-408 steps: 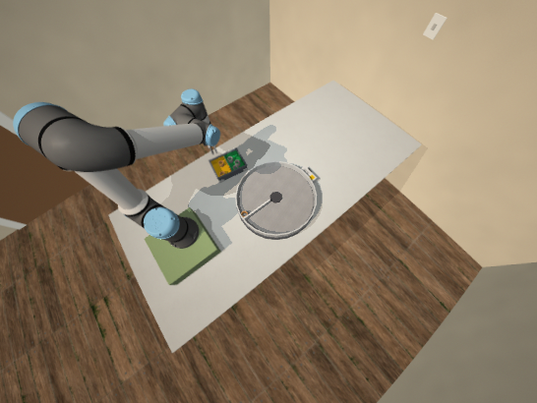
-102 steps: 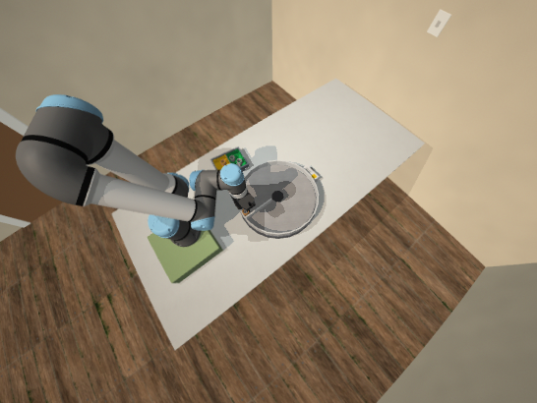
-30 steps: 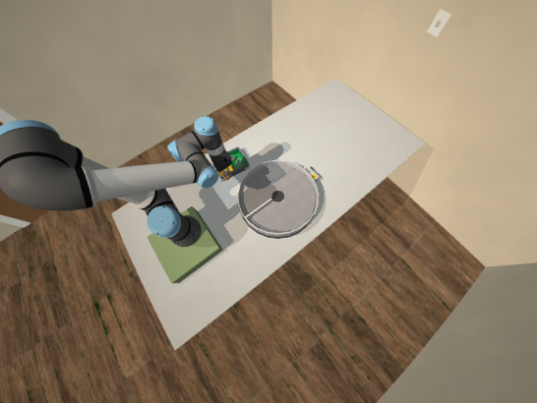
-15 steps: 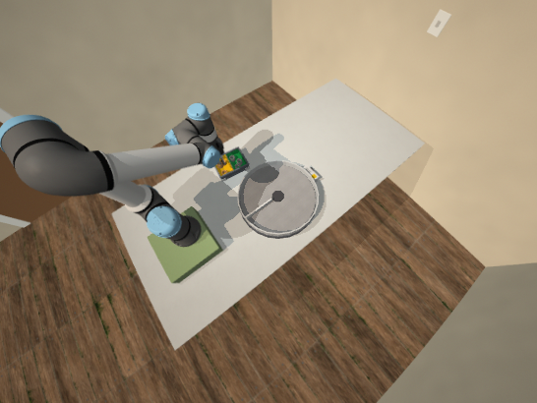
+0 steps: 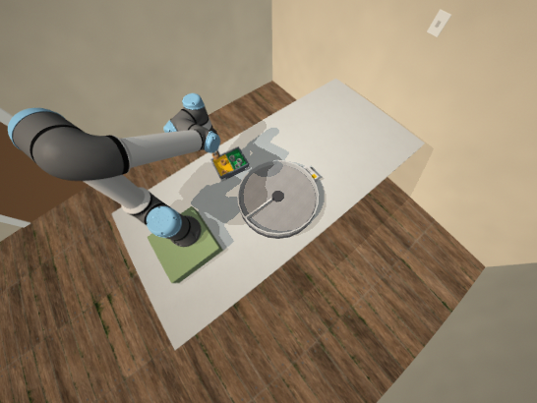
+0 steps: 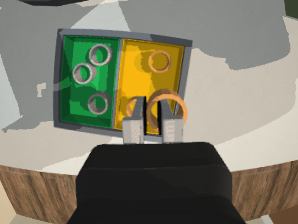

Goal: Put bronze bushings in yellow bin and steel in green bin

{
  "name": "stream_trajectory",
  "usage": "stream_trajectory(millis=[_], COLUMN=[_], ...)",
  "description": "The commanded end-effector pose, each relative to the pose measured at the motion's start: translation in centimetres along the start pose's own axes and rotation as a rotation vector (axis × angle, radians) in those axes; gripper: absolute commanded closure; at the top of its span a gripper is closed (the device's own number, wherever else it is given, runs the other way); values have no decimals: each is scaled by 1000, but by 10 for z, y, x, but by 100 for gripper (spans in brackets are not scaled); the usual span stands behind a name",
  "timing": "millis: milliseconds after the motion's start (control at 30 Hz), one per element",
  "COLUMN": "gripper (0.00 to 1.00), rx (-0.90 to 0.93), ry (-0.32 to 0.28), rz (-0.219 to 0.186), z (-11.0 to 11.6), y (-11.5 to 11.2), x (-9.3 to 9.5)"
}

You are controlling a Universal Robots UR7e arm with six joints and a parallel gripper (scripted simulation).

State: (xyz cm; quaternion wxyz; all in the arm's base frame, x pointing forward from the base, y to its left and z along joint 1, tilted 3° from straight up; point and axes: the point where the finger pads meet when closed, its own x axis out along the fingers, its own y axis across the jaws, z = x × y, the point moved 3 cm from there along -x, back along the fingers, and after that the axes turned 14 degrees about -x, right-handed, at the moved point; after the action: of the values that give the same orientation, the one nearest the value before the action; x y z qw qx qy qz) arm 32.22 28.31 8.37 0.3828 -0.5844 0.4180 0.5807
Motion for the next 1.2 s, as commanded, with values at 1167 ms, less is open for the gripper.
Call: stream_trajectory(millis=[1167], gripper=[100], rx=[1], ry=[-1], rz=[-2], z=[2], y=[-1], x=[54])
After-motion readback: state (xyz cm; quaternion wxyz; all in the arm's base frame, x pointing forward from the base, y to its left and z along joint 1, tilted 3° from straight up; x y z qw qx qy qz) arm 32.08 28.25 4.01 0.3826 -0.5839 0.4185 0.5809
